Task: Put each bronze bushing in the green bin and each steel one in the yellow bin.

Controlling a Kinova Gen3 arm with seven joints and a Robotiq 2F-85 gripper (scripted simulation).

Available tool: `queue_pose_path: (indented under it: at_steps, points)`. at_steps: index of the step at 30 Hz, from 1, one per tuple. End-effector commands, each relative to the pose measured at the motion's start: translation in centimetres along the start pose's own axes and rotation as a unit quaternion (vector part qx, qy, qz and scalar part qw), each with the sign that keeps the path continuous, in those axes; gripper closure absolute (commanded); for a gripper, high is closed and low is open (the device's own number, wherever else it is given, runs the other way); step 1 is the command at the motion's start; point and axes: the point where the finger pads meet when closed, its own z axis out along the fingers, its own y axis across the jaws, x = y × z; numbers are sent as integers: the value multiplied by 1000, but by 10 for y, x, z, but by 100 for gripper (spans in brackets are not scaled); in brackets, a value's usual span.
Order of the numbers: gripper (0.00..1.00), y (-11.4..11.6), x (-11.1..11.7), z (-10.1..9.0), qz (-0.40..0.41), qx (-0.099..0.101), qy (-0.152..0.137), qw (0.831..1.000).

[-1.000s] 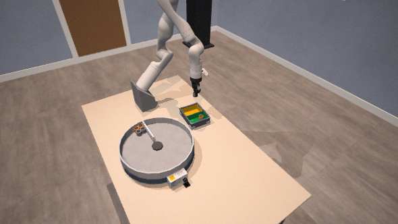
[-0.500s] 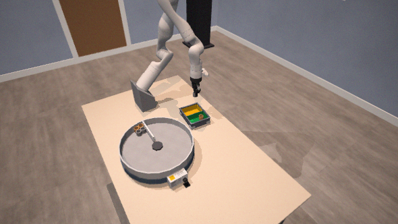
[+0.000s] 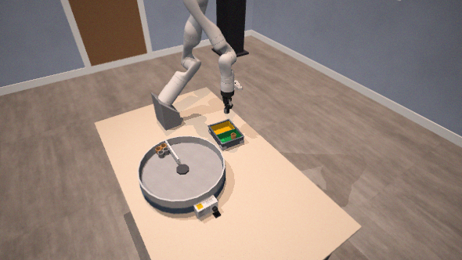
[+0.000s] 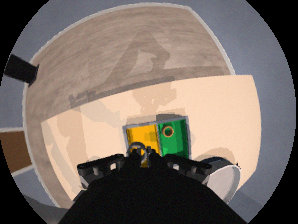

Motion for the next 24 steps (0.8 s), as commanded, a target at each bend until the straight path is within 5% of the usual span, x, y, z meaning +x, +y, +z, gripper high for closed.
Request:
queue_pose_path:
  at_steps: [1, 5, 10, 15, 20, 24]
  points:
    - [100, -2, 0, 18, -1, 2, -1, 1000]
    - [100, -2, 0, 24, -1, 2, -1, 1000]
    - [100, -2, 0, 54, 0, 1, -1, 1000]
    - [100, -2, 0, 54, 0, 1, -1, 1000]
    - [100, -2, 0, 84, 1, 1, 0, 1000]
    - [100, -2, 0, 84, 1, 1, 0, 1000]
